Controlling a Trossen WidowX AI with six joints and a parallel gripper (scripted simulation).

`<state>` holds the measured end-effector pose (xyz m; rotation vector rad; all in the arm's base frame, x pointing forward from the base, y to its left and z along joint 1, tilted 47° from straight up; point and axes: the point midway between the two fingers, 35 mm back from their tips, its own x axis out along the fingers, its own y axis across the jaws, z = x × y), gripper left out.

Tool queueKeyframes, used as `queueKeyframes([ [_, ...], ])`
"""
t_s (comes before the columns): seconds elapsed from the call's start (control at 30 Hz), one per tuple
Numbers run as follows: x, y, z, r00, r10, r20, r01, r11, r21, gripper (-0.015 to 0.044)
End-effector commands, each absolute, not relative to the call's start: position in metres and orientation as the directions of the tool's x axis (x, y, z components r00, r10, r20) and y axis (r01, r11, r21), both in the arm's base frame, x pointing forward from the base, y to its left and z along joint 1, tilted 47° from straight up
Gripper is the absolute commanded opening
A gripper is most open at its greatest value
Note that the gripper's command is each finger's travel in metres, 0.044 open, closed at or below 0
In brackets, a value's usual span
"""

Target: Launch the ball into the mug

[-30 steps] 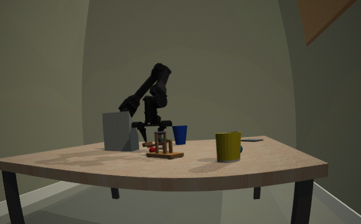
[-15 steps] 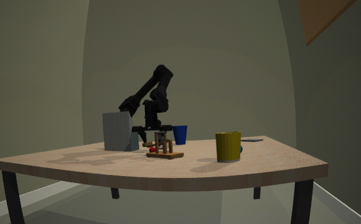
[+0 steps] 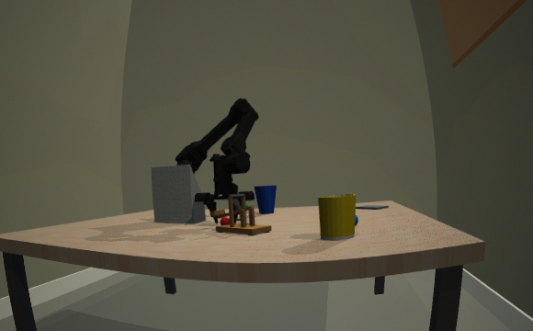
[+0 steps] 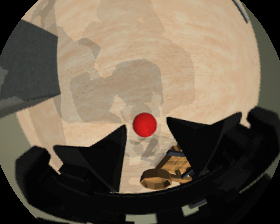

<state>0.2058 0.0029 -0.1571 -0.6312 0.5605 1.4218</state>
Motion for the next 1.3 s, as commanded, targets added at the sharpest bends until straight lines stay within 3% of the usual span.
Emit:
queueKeyframes([
  [0.0,0.203,0.006,-0.158,0.072,0.723,-0.687,-0.997,0.047,-0.055,0.0221],
  [0.07,0.203,0.006,-0.158,0.072,0.723,-0.687,-0.997,0.047,-0.055,0.0169],
  [0.33,0.203,0.006,-0.158,0.072,0.723,-0.687,-0.997,0.047,-0.055,0.0115],
  [0.5,0.205,-0.007,-0.151,0.073,0.718,-0.692,-0.997,0.048,-0.056,0.0000],
  [1.27,0.193,-0.093,-0.078,0.064,0.720,-0.691,-0.997,0.076,-0.013,0.0000],
])
